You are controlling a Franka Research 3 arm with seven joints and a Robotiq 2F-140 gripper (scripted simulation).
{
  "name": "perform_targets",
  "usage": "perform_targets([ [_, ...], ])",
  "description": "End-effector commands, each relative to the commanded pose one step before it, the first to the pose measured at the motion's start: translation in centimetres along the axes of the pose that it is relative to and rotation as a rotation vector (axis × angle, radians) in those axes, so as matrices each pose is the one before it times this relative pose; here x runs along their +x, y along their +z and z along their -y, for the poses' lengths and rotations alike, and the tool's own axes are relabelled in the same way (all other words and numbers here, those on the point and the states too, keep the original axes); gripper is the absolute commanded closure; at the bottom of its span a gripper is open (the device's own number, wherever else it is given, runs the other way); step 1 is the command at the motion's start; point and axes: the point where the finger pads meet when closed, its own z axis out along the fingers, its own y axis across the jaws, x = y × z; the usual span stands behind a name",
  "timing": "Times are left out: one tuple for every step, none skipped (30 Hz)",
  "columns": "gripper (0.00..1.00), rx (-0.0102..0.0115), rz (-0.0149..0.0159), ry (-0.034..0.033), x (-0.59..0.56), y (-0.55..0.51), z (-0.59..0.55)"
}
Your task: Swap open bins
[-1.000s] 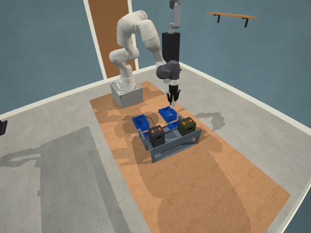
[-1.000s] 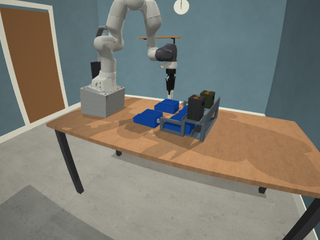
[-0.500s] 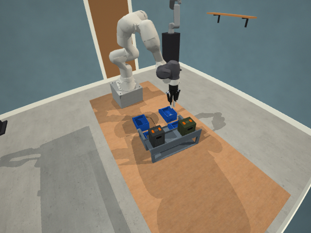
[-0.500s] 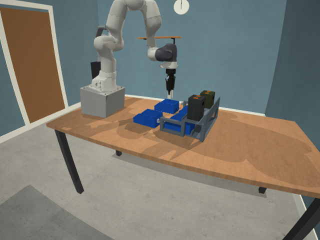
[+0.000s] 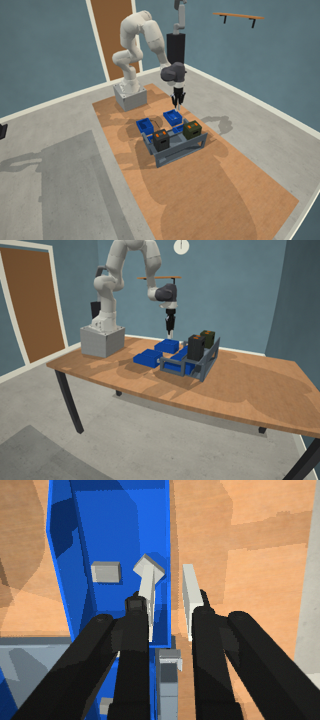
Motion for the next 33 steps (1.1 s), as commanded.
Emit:
perform_targets([
  [0.85, -0.00107, 0.00167, 0.00127, 0.016, -0.021, 0.014],
  [0.85, 0.0, 0.0, 0.0, 0.0, 0.0, 0.0],
  [0.85, 0.0, 0.0, 0.0, 0.0, 0.0, 0.0],
  [0.85, 0.0, 0.0, 0.0, 0.0, 0.0, 0.0],
  [0.85, 0.0, 0.0, 0.0, 0.0, 0.0, 0.0],
  [0.85, 0.0, 0.0, 0.0, 0.0, 0.0, 0.0],
  [0.85, 0.0, 0.0, 0.0, 0.0, 0.0, 0.0],
  [0.85, 0.0, 0.0, 0.0, 0.0, 0.0, 0.0],
  [0.85, 0.0, 0.0, 0.0, 0.0, 0.002, 0.0],
  [0.85, 0.0, 0.0, 0.0, 0.0, 0.006, 0.0],
  [0.85, 0.0, 0.0, 0.0, 0.0, 0.011, 0.0],
  [0.85, 0.0, 0.0, 0.0, 0.0, 0.017, 0.0],
  [0.85, 0.0, 0.0, 0.0, 0.0, 0.024, 0.0],
  [0.85, 0.0, 0.0, 0.0, 0.0, 0.032, 0.0],
  [0.85, 0.0, 0.0, 0.0, 0.0, 0.04, 0.0],
  [0.85, 0.0, 0.0, 0.0, 0.0, 0.05, 0.0],
  [0.85, 0.0, 0.0, 0.0, 0.0, 0.059, 0.0],
  [0.85, 0.0, 0.0, 0.0, 0.0, 0.069, 0.0],
  [0.85, 0.0, 0.0, 0.0, 0.0, 0.078, 0.0],
  [0.85, 0.0, 0.0, 0.0, 0.0, 0.088, 0.0],
  [0.85, 0.0, 0.0, 0.0, 0.0, 0.097, 0.0],
  [0.85, 0.0, 0.0, 0.0, 0.0, 0.106, 0.0],
  [0.85, 0.0, 0.0, 0.0, 0.0, 0.115, 0.0],
  [0.85, 0.0, 0.0, 0.0, 0.0, 0.0, 0.0],
  [0.85, 0.0, 0.0, 0.0, 0.0, 0.0, 0.0],
  [0.85, 0.0, 0.0, 0.0, 0.0, 0.123, 0.0],
  [0.85, 0.0, 0.0, 0.0, 0.0, 0.131, 0.0],
  [0.85, 0.0, 0.0, 0.0, 0.0, 0.137, 0.0],
  [0.85, 0.0, 0.0, 0.0, 0.0, 0.144, 0.0],
  [0.85, 0.0, 0.0, 0.0, 0.001, 0.149, 0.0],
  [0.85, 0.0, 0.00001, -0.00001, -0.001, 0.153, 0.0],
  [0.85, 0.0, 0.0, 0.0, 0.0, 0.157, 0.0],
  [0.85, 0.0, -0.00001, 0.00001, 0.001, 0.159, 0.0],
])
